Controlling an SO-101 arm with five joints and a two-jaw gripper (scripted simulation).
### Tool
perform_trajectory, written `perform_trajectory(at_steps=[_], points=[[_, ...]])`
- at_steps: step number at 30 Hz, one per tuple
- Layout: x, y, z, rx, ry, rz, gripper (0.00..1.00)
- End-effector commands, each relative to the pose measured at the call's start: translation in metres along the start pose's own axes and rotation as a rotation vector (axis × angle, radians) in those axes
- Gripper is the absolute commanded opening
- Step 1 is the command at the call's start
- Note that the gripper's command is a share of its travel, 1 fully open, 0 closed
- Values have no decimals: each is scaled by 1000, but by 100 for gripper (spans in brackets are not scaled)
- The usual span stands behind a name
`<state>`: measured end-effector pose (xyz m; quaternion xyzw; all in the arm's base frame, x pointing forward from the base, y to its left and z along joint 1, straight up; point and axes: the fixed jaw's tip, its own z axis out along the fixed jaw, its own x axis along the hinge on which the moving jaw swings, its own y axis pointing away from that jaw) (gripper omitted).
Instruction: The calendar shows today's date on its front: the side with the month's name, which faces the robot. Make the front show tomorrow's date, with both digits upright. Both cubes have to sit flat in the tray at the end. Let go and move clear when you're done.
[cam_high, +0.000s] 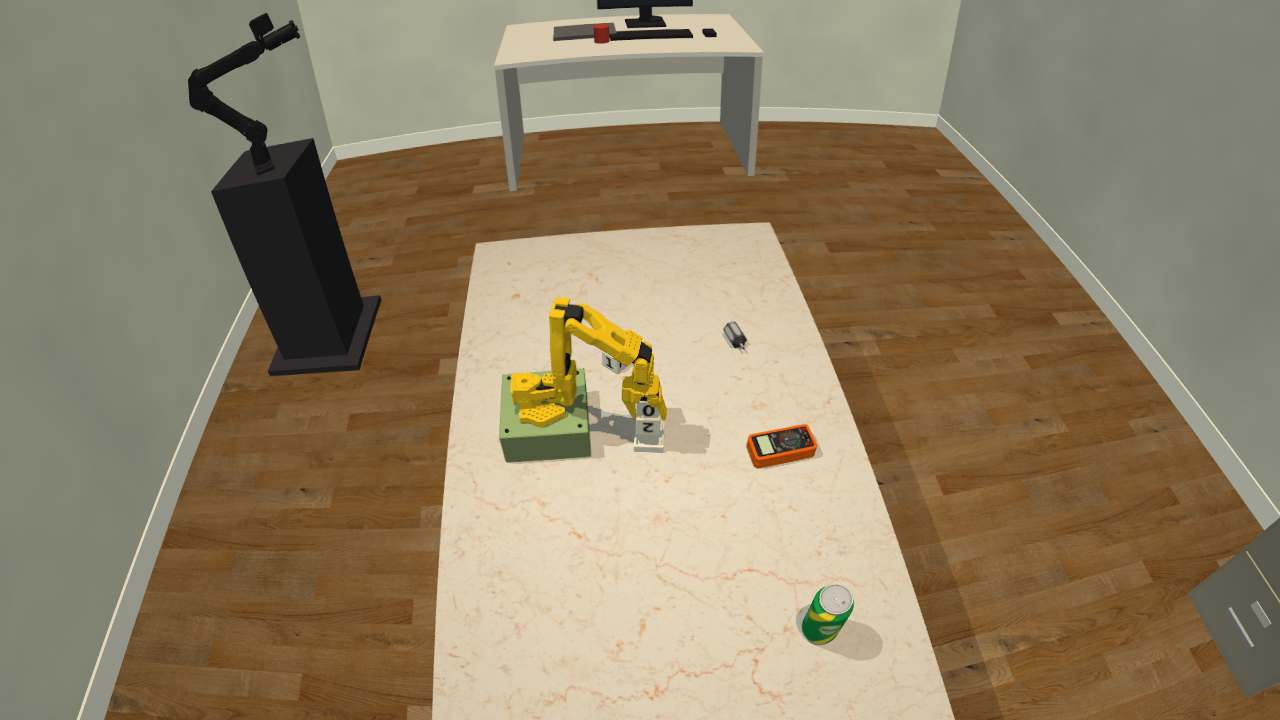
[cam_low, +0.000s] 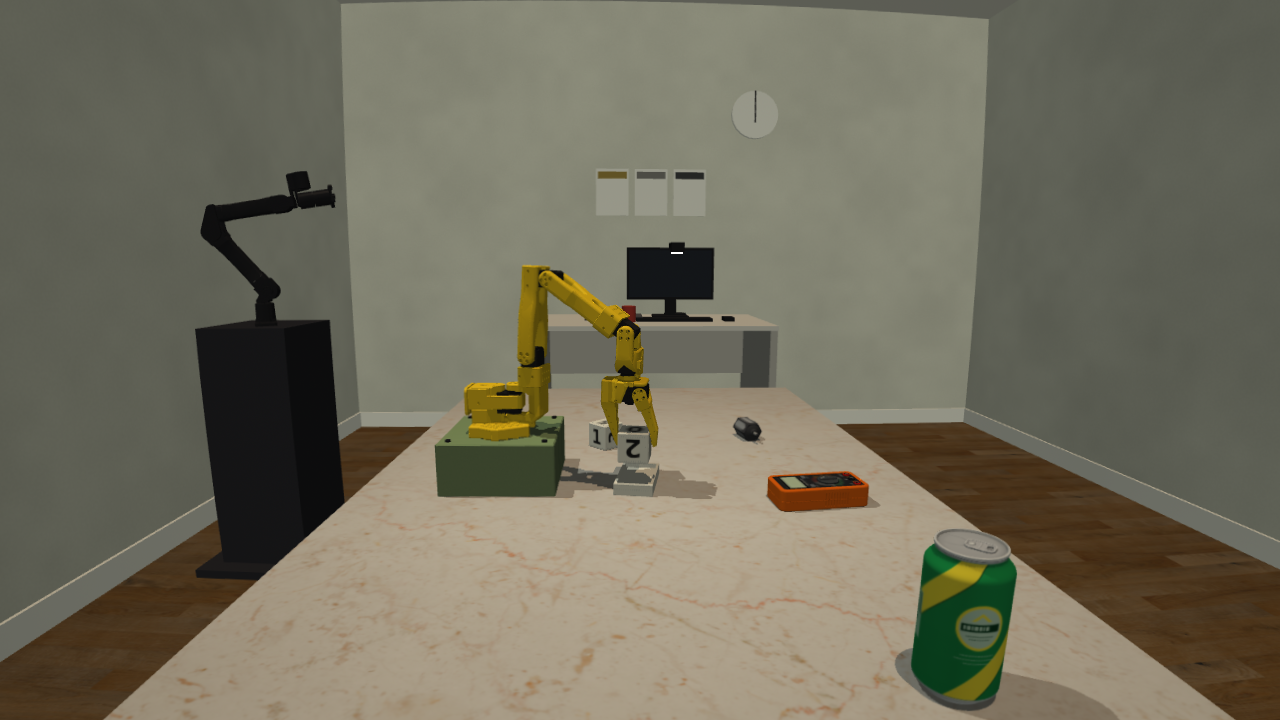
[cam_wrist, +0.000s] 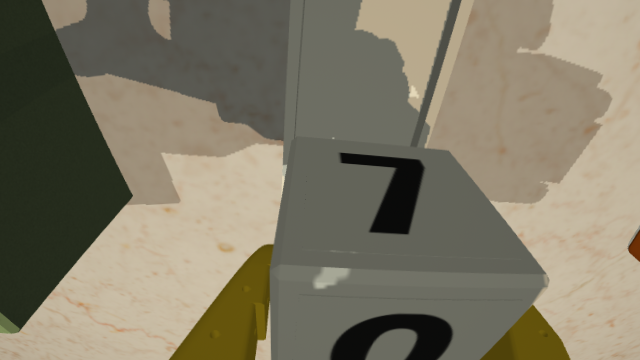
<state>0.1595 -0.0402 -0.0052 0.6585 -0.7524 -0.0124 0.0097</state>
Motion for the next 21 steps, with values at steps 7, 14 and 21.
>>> perform_trajectory(at_steps=[7,14,21], points=[[1,0,-10,19,0,-2,0],[1,0,-9,19,0,-2,0],[1,-1,-5,19,0,-2,0]])
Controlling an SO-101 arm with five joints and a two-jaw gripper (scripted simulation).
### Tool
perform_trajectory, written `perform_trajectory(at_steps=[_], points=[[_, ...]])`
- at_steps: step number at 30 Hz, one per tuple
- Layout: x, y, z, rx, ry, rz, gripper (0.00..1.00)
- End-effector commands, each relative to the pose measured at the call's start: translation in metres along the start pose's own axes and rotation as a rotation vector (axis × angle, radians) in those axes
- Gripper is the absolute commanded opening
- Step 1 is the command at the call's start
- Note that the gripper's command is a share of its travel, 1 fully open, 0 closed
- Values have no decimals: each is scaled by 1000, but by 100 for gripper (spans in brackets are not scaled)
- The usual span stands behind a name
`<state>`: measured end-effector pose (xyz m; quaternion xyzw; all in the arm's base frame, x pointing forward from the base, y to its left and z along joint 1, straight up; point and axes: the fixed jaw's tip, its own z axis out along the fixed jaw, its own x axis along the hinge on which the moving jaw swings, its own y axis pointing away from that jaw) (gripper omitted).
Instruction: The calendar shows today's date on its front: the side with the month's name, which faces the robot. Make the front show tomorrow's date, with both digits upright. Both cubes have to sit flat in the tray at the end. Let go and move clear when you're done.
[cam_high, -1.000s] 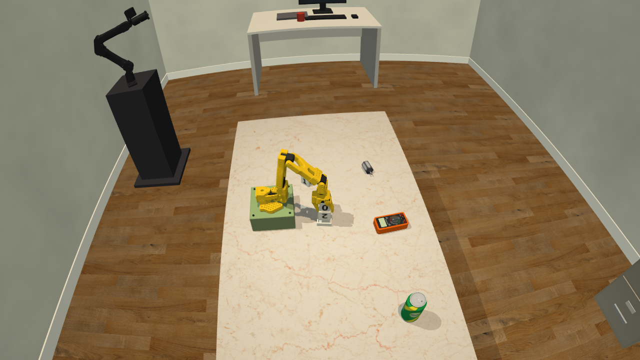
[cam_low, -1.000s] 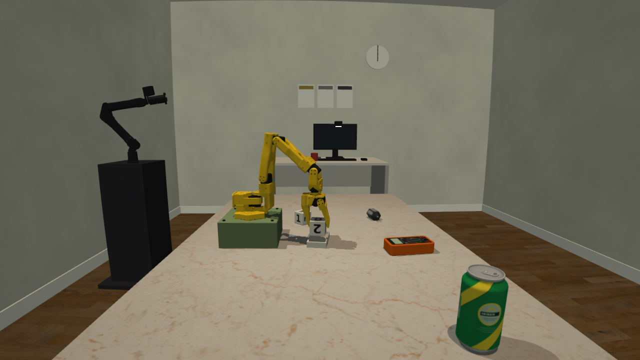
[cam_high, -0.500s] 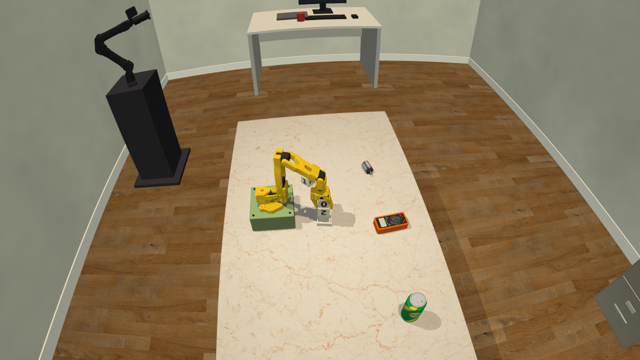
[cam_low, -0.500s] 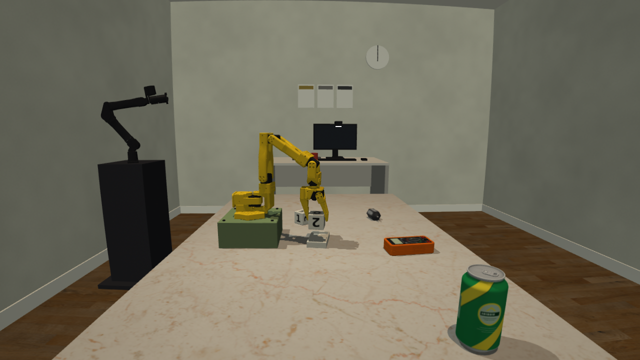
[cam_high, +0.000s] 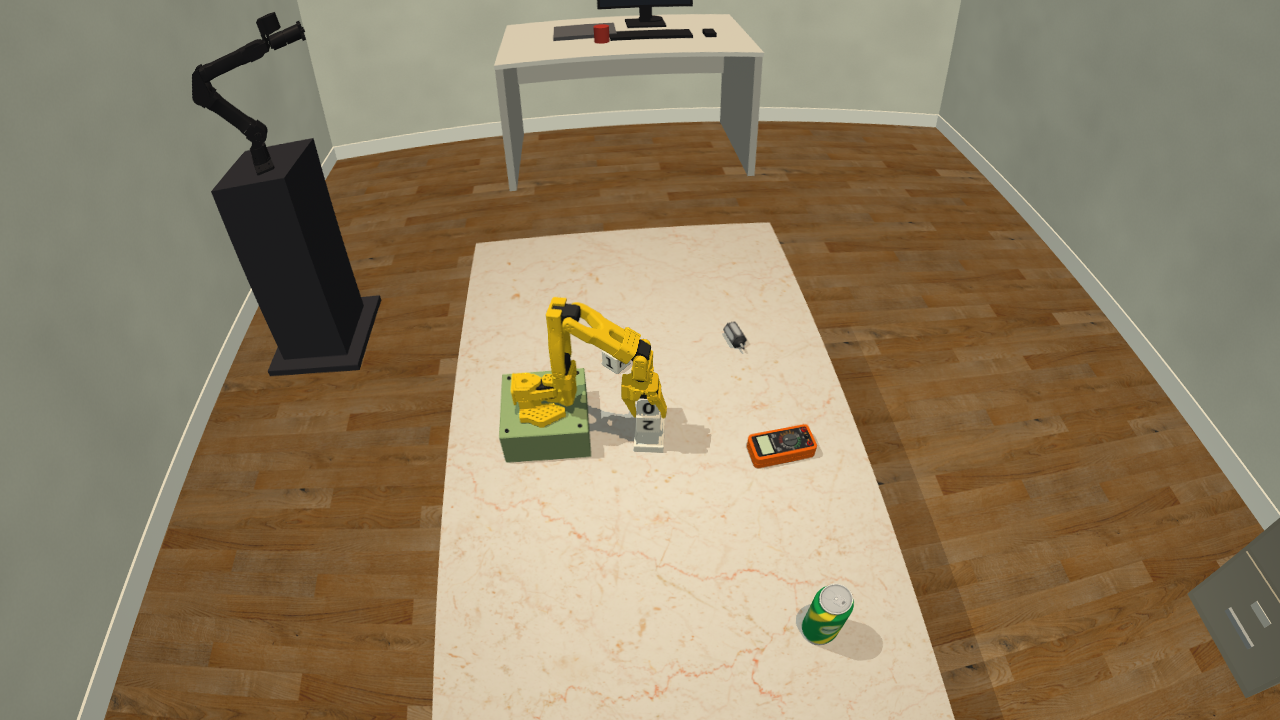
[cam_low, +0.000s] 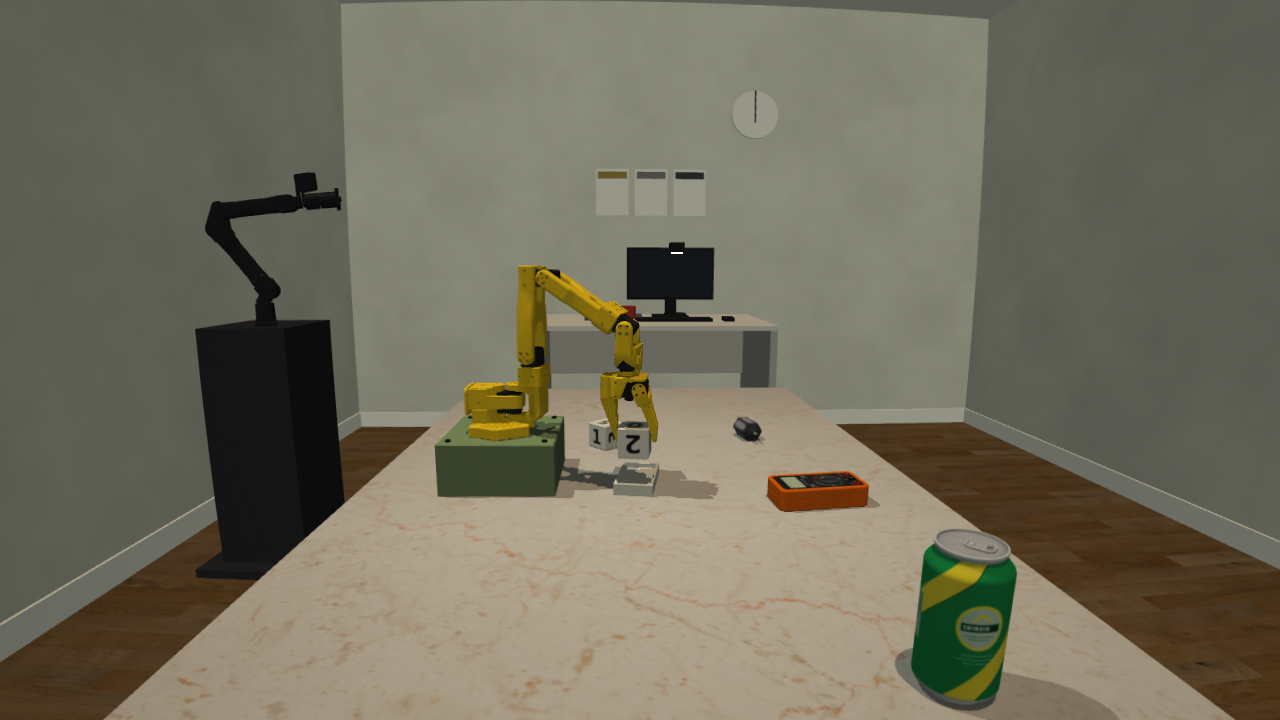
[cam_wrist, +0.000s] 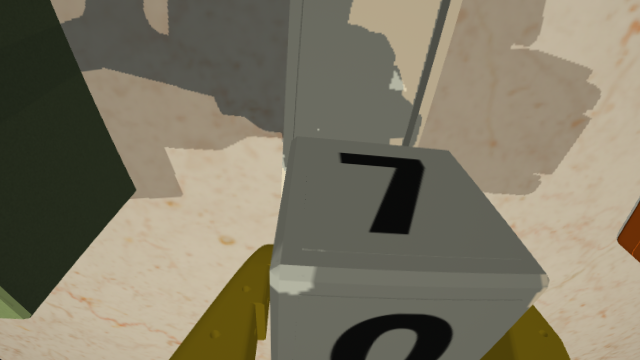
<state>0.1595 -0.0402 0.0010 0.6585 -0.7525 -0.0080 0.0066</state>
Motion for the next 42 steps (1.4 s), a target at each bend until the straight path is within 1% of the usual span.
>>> perform_trajectory(at_steps=[1,16,42], points=[[1,-1,3,9,-1,-2,0],[1,-1,13,9,-1,-2,0],[1,0,13,6,-1,-2,0]])
